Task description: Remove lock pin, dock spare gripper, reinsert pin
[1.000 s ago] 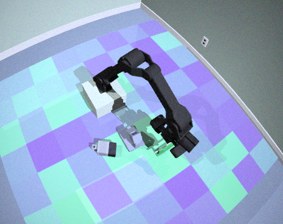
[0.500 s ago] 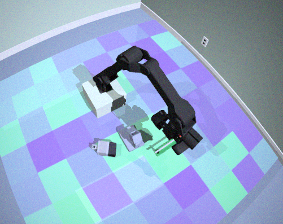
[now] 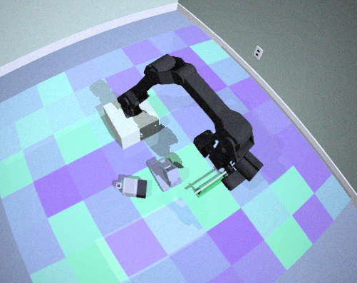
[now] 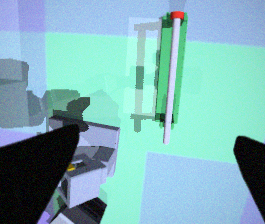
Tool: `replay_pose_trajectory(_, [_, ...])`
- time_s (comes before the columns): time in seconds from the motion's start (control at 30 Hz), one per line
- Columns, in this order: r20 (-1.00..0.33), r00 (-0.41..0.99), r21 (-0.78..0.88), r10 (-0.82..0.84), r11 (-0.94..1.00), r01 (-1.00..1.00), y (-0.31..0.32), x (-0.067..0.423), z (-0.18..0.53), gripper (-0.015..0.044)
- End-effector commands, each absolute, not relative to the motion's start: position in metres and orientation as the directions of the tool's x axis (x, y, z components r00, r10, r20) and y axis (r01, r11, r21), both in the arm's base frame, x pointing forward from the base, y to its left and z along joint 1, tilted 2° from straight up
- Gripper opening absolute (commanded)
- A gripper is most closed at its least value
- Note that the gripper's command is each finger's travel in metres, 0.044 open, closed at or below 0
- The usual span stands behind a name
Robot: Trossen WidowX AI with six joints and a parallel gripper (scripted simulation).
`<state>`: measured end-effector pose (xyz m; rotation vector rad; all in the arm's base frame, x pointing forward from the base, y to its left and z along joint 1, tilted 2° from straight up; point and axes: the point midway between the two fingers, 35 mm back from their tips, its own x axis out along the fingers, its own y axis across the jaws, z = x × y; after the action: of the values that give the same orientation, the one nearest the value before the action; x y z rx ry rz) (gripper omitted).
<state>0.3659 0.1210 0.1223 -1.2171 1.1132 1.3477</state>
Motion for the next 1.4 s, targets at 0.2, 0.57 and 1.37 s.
replay_pose_trajectory(0.2, [-0.947,-0.133,0.018,-0.292,0.363,-0.932,-0.032,0.317,0.089,0.044])
replay_pose_trajectory(0.57, [-0.873,-0.221,-0.051,-0.435,0.532,-0.845,-0.093,0.276,0.082,0.044])
replay_pose_trajectory(1.37, [-0.873,-0.221,-0.051,-0.435,0.532,-0.845,-0.1,0.281,-0.004,0.044])
